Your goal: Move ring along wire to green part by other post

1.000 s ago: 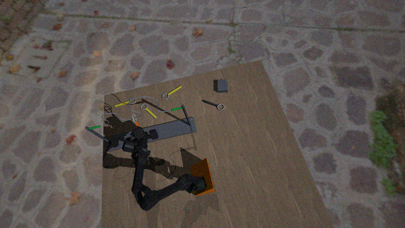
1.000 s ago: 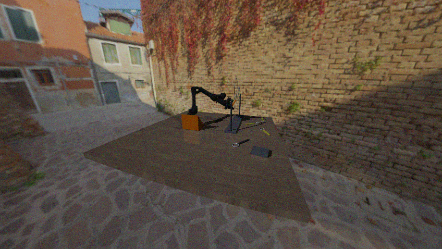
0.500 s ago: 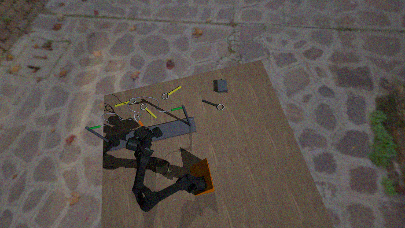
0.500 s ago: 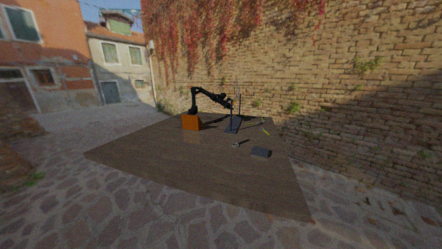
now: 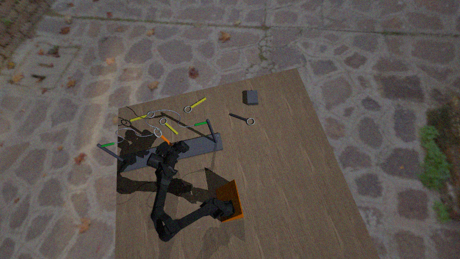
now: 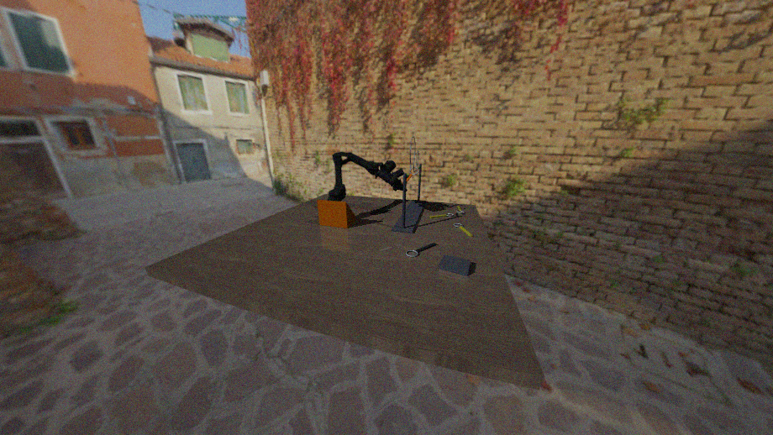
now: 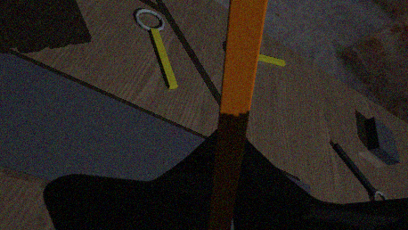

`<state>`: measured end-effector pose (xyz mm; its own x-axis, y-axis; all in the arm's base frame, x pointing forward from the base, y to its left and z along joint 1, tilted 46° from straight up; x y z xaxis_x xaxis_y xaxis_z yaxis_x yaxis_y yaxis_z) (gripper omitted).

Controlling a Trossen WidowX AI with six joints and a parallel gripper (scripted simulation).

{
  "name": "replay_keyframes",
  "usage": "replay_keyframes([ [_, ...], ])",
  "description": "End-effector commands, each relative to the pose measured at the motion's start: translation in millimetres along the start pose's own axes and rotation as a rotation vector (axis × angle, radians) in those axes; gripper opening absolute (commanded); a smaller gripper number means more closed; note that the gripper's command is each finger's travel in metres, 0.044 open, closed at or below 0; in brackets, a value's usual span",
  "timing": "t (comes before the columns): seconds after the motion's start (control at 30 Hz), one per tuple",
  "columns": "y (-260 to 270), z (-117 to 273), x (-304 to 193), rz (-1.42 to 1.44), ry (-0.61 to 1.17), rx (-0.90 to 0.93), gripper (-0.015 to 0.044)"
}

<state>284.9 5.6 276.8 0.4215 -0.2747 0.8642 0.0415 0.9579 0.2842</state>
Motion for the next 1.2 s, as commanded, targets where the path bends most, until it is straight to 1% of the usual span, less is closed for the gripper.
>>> replay_keyframes([
  [0.0,-11,3,0,0.094,0.016,-0.054,-0.015],
  [0.57,-49,16,13,0.463,0.077,-0.258,-0.015],
  [1.17,-77,37,42,0.854,0.143,-0.473,-0.015],
])
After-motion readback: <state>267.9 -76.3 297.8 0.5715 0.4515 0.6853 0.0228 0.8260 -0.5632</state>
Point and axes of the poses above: the point midway between the two fingers, 35 mm back from their tips, its own z axis back along the fingers, its own y axis across the jaws, x = y × z, the point moved 10 cm from there along z, back along the fingers, and after that the axes turned 4 degrees about z, right-handed, at the moved point
